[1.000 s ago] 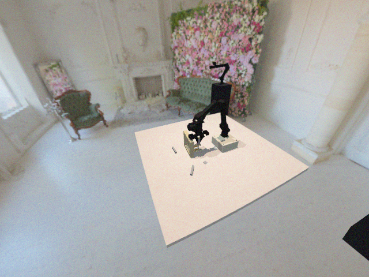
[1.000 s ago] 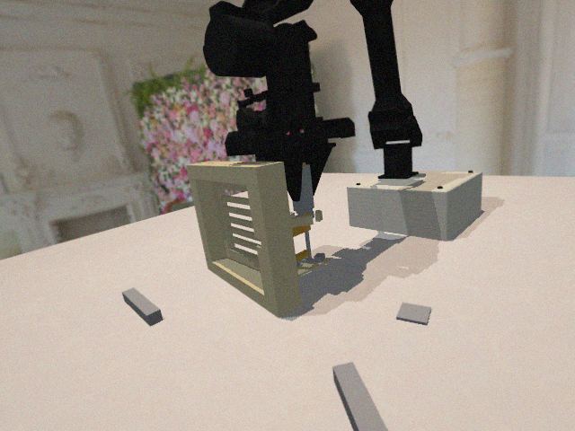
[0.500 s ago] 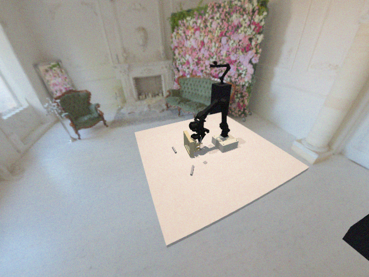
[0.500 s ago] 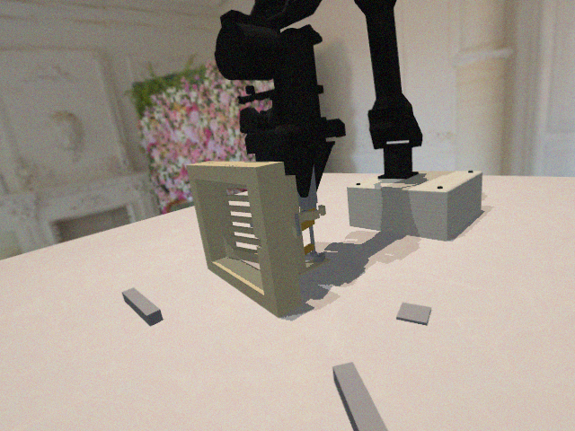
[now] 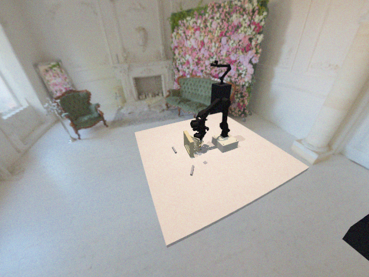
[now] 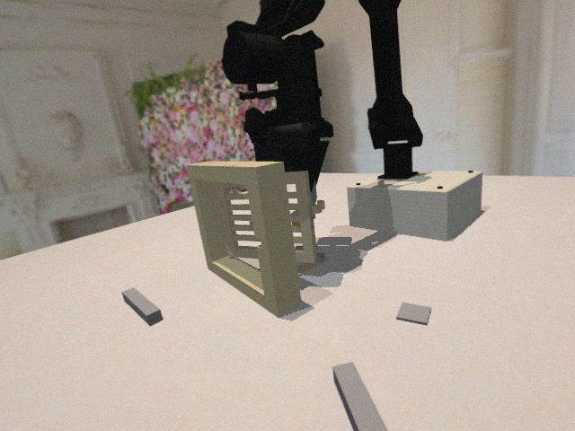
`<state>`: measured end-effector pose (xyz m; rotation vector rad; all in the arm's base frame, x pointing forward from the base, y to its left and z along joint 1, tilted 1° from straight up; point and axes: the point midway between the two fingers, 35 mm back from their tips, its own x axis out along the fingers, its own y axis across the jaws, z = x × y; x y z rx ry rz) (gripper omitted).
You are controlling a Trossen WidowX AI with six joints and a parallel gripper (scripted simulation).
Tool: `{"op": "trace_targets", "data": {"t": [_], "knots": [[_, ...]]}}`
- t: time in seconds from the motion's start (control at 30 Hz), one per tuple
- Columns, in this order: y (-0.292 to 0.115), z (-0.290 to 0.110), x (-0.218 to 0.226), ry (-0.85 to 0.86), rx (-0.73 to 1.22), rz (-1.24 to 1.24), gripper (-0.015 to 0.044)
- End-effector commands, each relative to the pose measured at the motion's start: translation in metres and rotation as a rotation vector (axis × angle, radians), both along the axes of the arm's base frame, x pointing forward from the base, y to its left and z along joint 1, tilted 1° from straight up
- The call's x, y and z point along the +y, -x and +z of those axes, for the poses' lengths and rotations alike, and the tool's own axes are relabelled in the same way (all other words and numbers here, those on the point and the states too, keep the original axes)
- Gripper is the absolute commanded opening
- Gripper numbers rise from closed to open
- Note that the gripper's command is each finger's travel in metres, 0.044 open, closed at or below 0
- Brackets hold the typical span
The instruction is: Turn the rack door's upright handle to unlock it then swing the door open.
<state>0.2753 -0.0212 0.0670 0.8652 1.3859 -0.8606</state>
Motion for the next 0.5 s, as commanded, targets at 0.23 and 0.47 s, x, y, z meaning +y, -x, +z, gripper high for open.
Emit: {"op": "trace_targets", "data": {"t": [0.23, 0.47], "knots": [[0.014, 0.000, -0.015, 0.006, -0.007, 0.176, 0.0023], [0.022, 0.000, -0.026, 0.008, -0.006, 0.278, 0.0023]]}}
